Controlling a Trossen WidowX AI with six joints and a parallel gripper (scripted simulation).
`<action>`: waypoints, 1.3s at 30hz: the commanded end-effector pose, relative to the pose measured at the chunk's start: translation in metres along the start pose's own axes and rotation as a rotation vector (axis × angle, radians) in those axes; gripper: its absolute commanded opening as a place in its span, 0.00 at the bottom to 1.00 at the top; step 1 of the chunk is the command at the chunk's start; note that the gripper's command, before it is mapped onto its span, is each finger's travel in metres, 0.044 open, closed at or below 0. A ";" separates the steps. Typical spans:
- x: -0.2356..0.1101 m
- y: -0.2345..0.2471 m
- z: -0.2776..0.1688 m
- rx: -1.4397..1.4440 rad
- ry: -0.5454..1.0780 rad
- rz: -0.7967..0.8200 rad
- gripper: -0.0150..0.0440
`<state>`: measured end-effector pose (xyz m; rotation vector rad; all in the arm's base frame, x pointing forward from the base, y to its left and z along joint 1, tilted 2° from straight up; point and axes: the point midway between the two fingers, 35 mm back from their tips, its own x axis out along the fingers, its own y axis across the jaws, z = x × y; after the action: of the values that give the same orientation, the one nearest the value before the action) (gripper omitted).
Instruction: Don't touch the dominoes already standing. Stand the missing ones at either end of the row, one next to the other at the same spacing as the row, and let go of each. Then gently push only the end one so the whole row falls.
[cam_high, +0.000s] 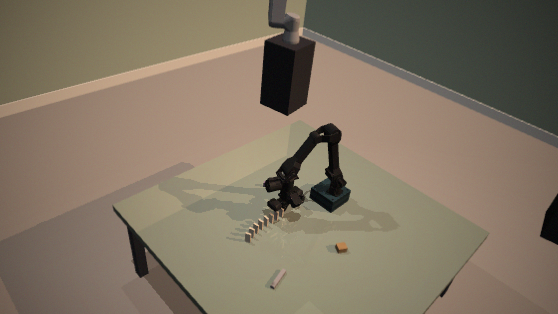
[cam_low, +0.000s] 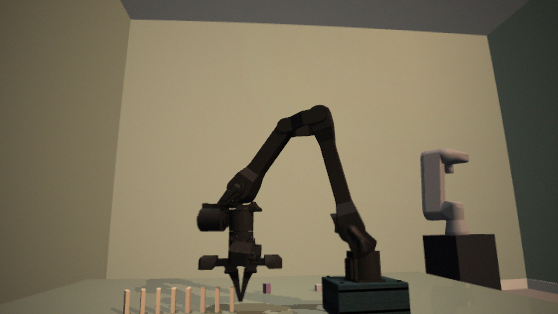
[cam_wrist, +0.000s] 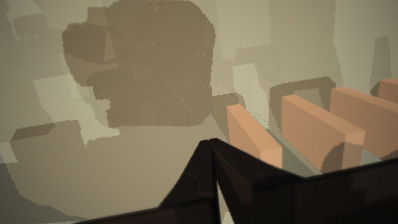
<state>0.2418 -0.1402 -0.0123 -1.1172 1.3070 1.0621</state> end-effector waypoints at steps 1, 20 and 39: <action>0.000 -0.007 -0.001 0.002 0.000 0.003 0.25; -0.058 -0.039 -0.001 0.005 0.001 0.000 0.25; -0.059 -0.039 0.000 0.002 0.000 0.001 0.25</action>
<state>0.2803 -0.1447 0.0464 -1.1179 1.3086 1.0628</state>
